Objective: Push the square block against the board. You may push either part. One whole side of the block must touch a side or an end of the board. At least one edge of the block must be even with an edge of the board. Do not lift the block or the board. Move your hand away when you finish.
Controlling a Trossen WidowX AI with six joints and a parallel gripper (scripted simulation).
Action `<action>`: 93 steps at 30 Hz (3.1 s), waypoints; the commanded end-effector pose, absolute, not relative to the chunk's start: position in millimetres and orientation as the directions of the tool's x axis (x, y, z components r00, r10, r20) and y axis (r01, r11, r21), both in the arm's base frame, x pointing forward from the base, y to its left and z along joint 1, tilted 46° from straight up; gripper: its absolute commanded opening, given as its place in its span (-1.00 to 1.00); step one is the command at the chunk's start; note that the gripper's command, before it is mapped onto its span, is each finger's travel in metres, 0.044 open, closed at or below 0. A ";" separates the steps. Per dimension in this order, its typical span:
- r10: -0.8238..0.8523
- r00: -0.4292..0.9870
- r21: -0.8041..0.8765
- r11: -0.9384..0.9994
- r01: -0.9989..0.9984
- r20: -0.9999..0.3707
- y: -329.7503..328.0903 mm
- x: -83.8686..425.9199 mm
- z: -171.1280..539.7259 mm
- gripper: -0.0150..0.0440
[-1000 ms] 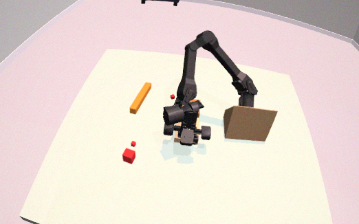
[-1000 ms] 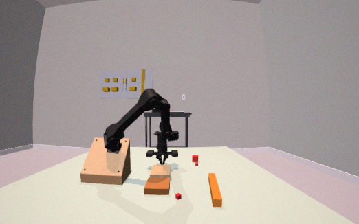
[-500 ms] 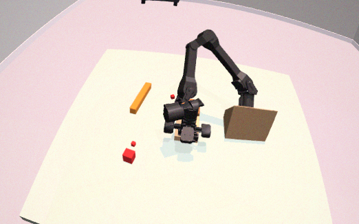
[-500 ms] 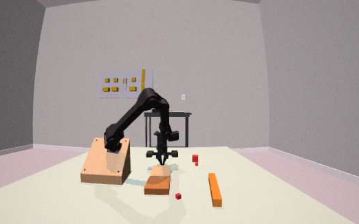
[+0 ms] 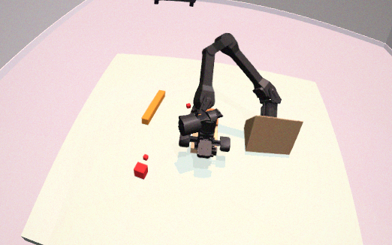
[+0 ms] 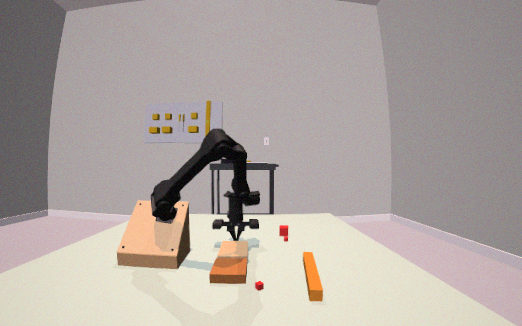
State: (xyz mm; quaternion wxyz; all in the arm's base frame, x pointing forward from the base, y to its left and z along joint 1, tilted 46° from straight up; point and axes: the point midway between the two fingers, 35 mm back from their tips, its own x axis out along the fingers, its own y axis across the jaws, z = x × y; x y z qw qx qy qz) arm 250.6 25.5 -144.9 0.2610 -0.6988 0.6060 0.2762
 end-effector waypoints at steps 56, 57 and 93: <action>-0.703 0.108 -0.029 -0.124 -0.992 -0.702 25.7 247.3 -147.0 -0.49; -0.703 0.108 -0.029 -0.124 -0.992 -0.703 25.2 247.5 -146.4 -0.49; -0.702 0.108 -0.028 -0.125 -0.992 -0.704 6.3 251.5 -126.4 -0.49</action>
